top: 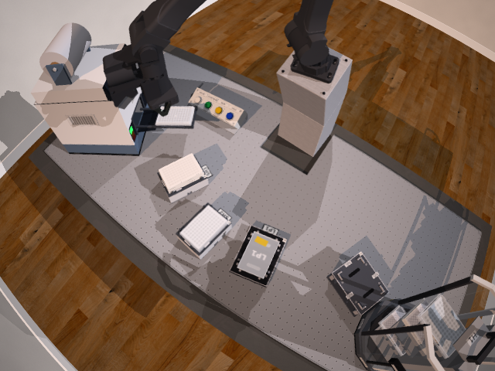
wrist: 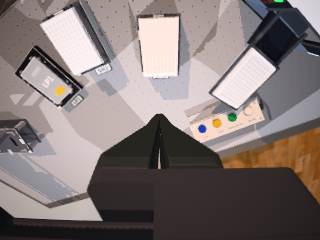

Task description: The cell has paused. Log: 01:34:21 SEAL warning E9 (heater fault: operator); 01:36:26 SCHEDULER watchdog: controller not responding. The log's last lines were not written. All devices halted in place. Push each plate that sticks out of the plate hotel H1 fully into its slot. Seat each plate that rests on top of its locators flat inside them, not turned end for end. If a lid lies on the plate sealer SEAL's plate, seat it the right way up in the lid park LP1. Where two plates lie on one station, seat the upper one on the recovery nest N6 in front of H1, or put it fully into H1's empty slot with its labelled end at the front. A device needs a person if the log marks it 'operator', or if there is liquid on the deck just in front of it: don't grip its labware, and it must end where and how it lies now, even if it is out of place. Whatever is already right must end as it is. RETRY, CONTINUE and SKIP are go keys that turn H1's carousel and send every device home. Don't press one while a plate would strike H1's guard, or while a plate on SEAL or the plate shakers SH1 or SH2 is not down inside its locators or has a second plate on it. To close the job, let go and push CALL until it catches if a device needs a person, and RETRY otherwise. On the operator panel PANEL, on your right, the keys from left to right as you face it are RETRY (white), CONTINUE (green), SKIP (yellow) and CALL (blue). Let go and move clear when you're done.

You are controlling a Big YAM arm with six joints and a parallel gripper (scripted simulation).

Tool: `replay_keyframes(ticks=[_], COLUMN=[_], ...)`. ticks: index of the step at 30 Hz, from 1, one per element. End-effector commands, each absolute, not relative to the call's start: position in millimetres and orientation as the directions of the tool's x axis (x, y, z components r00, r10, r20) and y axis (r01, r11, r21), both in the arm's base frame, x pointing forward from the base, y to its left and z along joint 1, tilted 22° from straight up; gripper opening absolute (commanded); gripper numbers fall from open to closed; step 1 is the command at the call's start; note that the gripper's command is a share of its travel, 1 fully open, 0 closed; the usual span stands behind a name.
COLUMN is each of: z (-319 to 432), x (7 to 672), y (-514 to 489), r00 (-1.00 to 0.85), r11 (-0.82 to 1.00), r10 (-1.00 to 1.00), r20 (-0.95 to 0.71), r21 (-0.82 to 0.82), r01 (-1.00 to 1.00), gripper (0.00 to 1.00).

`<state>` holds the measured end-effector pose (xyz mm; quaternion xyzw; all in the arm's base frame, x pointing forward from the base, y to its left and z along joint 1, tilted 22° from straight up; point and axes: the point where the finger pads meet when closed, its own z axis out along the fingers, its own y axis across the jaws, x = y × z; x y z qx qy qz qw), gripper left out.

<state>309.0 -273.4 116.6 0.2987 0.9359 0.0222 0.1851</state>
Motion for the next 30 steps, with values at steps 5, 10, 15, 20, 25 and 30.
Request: replay_keyframes(ticks=[5, 10, 15, 20, 25, 30], z=[128, 108, 93, 70, 48, 25], x=[315, 314, 320, 329, 339, 349], y=[-281, -275, -274, -275, -278, -281], r00=[-0.767, -0.783, -0.780, -0.776, -0.775, -0.774], r11=[0.846, 0.852, 0.848, 0.843, 0.844, 0.844], r10=[0.526, 0.519, 0.526, 0.533, 0.532, 0.532], r20=[-0.367, -0.342, -0.340, -0.338, -0.341, -0.343], r21=[0.131, 0.135, 0.137, 0.140, 0.139, 0.139], r01=[0.517, 0.506, 0.512, 0.519, 0.518, 0.519], gripper=[0.00, 1.00, 1.00, 1.00, 1.00, 1.00])
